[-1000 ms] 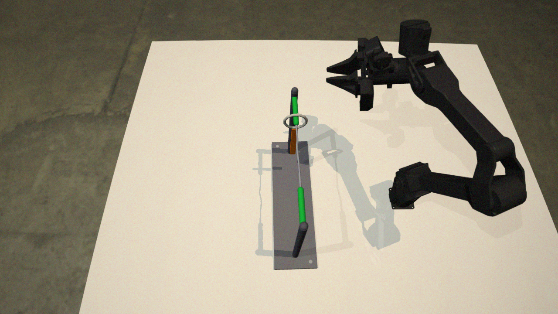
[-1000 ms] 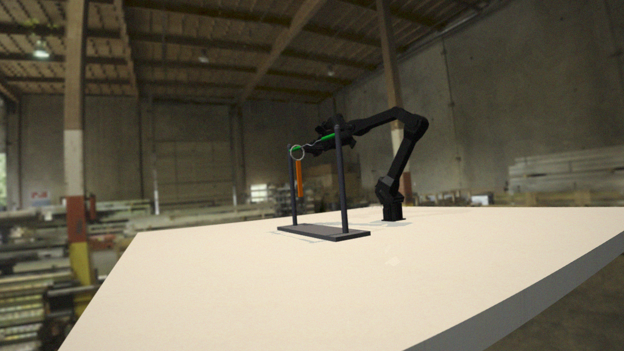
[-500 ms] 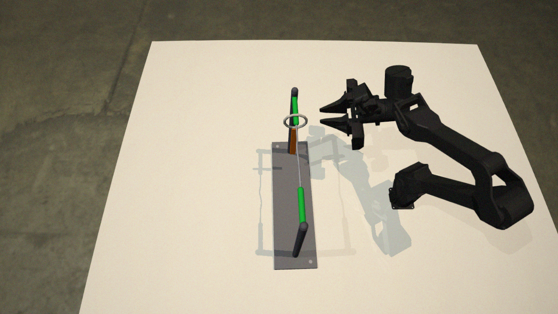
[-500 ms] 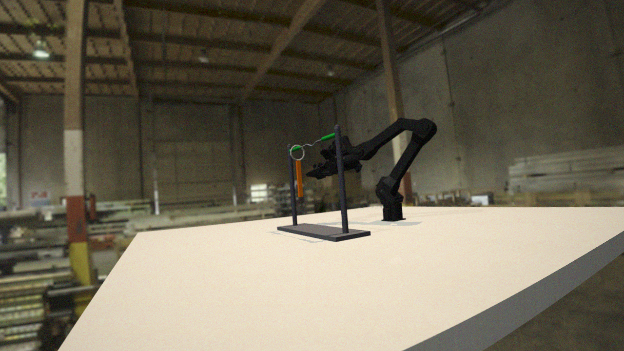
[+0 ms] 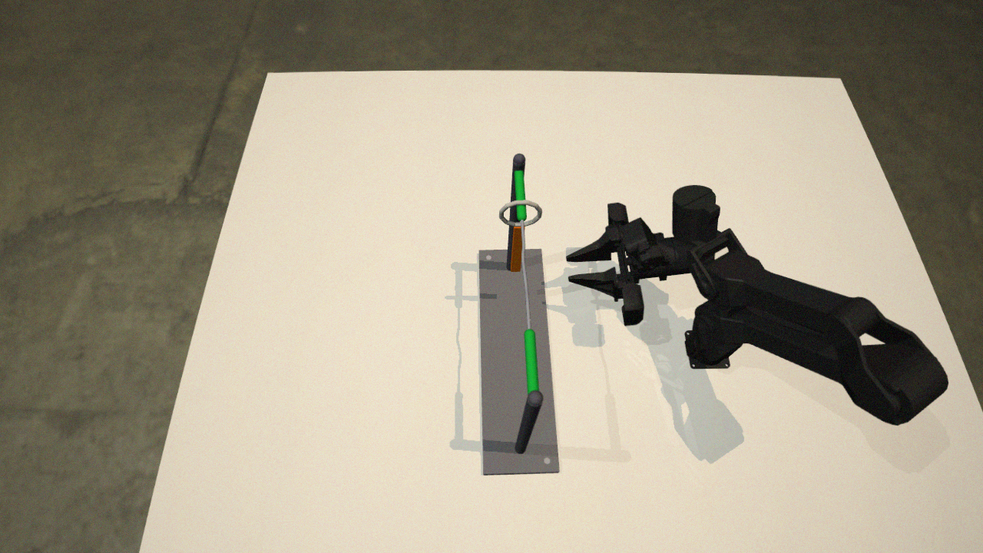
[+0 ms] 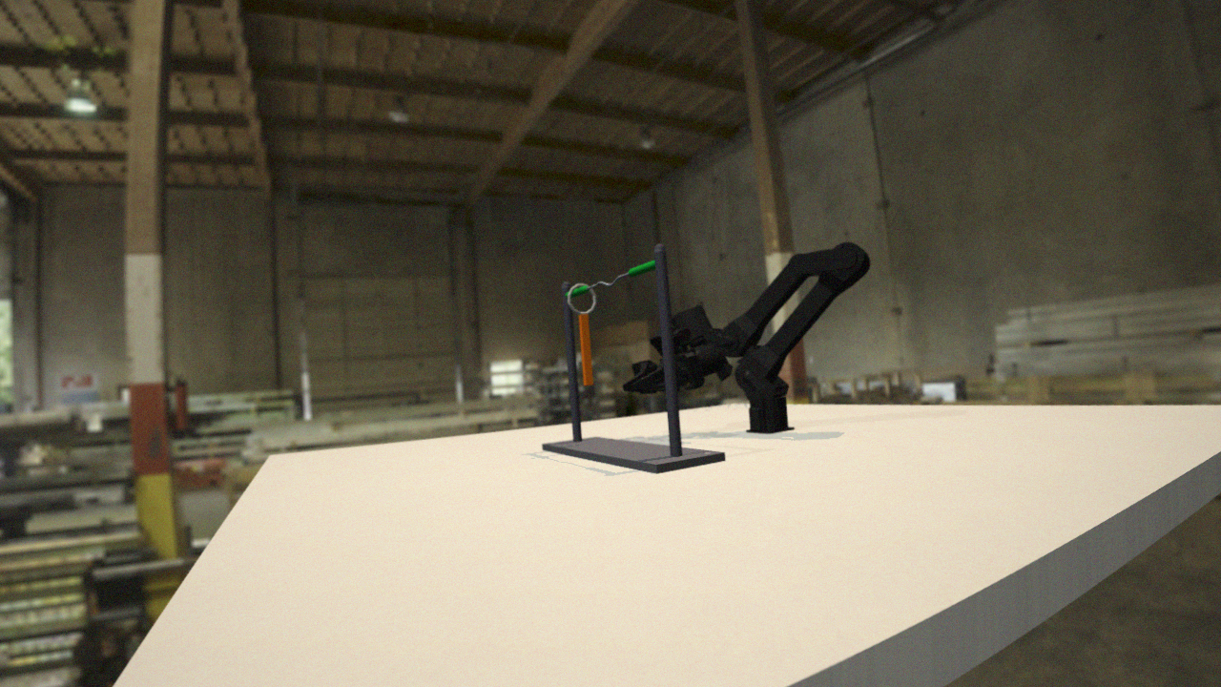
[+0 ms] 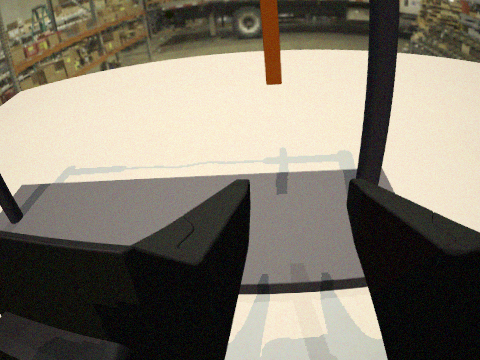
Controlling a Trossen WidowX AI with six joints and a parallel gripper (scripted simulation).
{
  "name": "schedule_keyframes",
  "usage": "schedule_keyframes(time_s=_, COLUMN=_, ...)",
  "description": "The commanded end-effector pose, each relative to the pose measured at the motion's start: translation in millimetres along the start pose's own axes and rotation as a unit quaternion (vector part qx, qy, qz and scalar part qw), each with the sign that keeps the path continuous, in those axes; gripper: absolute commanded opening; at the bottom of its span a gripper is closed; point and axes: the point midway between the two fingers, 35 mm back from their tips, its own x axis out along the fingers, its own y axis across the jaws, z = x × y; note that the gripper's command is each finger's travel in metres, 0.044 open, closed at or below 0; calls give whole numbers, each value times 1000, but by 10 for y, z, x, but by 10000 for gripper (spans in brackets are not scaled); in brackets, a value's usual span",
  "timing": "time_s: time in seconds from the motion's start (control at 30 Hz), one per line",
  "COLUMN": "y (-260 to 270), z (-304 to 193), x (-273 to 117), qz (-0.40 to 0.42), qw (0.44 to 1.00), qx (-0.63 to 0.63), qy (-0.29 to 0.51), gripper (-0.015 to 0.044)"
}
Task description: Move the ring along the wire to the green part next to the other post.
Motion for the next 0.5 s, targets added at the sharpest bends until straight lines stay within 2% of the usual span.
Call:
schedule_keyframes(time_s=0.0, y=50, z=-71, x=-2, qz=2, qw=1000, qx=-7, qy=-1, gripper=160)
schedule_keyframes(time_s=0.47, y=55, z=419, x=354, qz=1, qw=1000, qx=-21, qy=-19, gripper=160)
